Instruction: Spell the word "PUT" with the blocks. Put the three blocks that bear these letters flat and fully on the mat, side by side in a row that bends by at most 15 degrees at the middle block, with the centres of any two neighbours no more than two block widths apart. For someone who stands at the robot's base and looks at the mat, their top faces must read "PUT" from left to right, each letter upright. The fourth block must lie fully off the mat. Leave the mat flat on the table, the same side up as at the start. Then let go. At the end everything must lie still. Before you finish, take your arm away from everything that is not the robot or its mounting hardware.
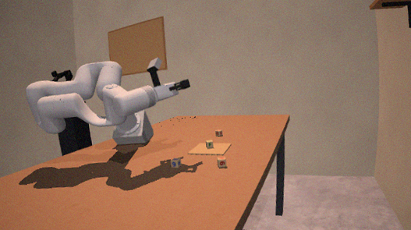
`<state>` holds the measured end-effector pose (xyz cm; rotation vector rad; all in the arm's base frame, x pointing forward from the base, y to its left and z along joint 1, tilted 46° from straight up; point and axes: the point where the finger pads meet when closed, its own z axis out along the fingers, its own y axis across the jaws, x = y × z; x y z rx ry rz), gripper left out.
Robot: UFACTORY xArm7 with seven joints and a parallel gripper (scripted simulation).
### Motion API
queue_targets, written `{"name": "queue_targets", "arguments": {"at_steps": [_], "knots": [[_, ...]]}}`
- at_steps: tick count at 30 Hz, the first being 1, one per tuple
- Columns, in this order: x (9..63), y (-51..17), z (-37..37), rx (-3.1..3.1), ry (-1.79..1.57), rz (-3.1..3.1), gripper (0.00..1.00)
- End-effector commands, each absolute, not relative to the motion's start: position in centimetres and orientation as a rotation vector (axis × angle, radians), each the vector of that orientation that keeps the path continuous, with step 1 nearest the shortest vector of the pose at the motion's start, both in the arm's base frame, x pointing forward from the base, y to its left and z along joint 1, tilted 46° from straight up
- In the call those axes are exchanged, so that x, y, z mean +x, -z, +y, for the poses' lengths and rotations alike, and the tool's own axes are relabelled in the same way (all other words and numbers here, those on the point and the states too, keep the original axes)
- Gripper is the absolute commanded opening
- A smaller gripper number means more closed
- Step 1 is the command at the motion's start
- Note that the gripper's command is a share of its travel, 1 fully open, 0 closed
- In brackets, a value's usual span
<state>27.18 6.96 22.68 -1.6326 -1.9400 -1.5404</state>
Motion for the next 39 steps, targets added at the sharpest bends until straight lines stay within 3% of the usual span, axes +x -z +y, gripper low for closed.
{"name": "queue_targets", "arguments": {"at_steps": [1,21,39], "knots": [[27.2,-22.7,7.0,-1.632,1.539,-1.942,1.0],[27.3,-22.5,6.8,-1.649,1.525,-1.937,1.0],[31.2,-18.2,2.4,-2.035,1.165,-1.872,1.0]]}}
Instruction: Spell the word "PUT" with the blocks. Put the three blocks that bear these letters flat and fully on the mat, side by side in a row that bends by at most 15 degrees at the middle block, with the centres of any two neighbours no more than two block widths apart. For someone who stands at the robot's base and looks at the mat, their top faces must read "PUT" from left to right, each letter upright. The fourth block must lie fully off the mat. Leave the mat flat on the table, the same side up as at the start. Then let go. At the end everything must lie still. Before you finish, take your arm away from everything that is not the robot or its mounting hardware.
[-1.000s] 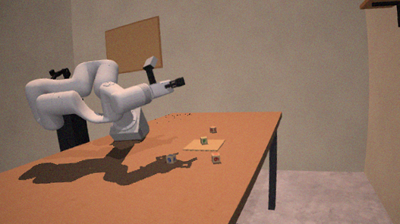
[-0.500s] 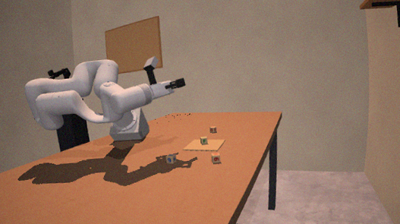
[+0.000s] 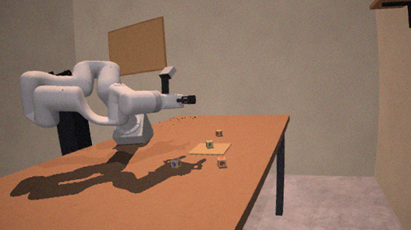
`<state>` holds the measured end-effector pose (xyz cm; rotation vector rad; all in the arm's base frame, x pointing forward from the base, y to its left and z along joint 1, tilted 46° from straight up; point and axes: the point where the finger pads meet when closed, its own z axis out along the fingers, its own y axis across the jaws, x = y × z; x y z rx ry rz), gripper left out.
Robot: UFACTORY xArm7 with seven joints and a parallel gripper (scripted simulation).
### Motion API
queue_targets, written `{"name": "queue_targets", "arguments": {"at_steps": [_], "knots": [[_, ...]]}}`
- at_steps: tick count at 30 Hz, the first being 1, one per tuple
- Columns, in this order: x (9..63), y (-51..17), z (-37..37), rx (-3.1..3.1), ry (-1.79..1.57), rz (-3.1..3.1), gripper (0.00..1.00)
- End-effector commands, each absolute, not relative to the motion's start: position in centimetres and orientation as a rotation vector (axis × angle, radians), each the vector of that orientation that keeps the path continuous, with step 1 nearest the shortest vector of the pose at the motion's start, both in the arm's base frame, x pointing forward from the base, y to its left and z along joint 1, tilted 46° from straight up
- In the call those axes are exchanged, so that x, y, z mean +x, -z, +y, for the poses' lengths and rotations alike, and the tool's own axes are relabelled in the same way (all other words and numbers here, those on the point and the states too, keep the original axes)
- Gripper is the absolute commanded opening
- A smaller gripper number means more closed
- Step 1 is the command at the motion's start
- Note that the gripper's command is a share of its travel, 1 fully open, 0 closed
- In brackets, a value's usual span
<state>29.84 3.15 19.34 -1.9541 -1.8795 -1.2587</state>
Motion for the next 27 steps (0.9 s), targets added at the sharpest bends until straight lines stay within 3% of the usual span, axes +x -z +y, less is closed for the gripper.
{"name": "queue_targets", "arguments": {"at_steps": [1,27], "knots": [[31.2,-18.2,2.4,-2.035,1.165,-1.872,1.0],[33.6,-16.5,1.3,-2.195,0.983,-1.885,1.0]]}}
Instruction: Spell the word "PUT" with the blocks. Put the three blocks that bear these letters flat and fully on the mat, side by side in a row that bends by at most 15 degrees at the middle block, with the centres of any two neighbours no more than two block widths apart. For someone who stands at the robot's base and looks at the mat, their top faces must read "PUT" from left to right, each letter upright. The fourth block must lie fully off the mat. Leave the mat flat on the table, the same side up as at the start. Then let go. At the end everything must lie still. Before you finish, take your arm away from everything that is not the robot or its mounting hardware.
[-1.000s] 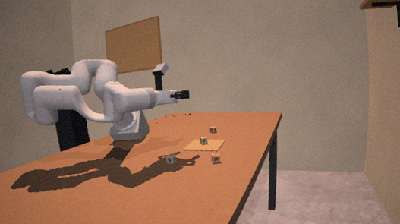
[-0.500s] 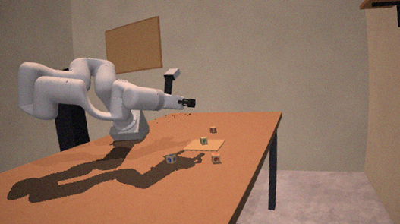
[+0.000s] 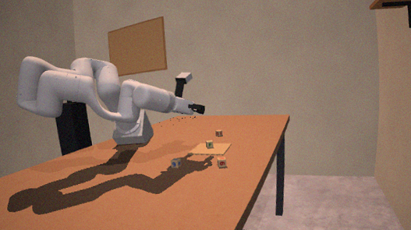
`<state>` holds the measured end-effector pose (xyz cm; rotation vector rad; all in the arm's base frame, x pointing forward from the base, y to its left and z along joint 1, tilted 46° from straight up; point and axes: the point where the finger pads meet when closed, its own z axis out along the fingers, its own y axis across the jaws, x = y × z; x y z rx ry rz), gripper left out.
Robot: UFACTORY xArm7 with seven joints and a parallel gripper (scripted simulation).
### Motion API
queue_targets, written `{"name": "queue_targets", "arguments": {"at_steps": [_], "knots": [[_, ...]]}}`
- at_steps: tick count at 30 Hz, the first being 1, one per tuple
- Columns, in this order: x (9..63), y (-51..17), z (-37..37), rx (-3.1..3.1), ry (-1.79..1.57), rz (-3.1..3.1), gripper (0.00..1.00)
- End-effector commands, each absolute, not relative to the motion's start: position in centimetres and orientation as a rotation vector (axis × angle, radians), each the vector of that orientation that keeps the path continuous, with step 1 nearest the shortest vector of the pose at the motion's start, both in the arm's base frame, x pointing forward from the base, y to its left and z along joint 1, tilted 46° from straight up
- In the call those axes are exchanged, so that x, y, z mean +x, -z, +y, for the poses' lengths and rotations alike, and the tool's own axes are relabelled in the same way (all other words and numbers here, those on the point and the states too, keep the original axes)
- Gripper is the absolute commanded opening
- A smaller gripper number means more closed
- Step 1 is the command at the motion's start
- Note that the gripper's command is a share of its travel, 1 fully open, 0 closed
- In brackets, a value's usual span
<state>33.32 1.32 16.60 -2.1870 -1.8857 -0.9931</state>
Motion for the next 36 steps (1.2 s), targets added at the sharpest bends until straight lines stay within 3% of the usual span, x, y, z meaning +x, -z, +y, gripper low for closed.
{"name": "queue_targets", "arguments": {"at_steps": [1,36], "knots": [[33.6,-16.5,1.3,-2.195,0.983,-1.885,1.0],[37.4,-13.9,2.2,-2.356,0.757,-1.962,1.0]]}}
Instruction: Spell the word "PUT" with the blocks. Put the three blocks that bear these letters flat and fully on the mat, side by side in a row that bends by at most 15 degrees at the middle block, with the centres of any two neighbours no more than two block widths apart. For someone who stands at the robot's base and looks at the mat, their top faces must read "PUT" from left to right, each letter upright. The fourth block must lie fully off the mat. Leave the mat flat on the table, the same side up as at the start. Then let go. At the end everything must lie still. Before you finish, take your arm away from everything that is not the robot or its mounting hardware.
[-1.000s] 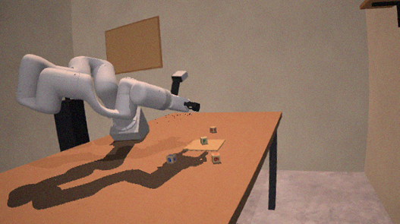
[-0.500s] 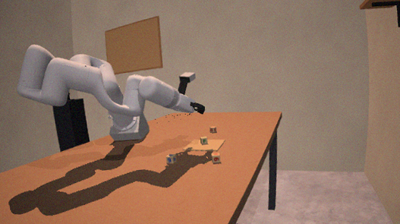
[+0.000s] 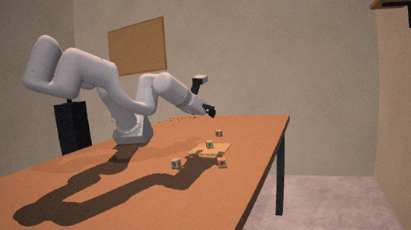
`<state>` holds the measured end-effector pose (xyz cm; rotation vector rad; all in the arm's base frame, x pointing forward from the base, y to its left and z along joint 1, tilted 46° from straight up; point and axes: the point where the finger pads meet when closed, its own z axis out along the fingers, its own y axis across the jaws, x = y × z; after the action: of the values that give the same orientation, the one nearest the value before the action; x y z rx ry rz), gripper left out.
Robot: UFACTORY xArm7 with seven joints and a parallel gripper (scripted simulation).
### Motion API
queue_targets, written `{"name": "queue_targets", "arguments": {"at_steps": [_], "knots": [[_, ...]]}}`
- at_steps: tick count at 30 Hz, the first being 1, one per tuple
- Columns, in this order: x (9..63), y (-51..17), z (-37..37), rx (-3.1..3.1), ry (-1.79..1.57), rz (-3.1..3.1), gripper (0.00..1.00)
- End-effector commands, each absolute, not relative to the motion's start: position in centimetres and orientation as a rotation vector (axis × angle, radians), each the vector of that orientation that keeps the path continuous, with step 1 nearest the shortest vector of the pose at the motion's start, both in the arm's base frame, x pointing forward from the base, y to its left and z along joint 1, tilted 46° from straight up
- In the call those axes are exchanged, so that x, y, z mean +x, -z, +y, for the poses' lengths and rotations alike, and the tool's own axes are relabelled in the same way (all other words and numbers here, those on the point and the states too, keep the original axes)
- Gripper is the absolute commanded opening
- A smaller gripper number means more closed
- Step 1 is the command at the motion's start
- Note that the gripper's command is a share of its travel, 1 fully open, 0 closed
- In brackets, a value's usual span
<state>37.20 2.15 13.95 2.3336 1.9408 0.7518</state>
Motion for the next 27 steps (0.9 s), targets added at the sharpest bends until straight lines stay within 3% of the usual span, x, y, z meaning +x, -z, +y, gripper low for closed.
{"name": "queue_targets", "arguments": {"at_steps": [1,27], "knots": [[37.4,-13.9,2.2,2.332,-0.75,1.941,1.0],[40.3,-10.3,6.2,2.264,-0.553,1.941,1.0]]}}
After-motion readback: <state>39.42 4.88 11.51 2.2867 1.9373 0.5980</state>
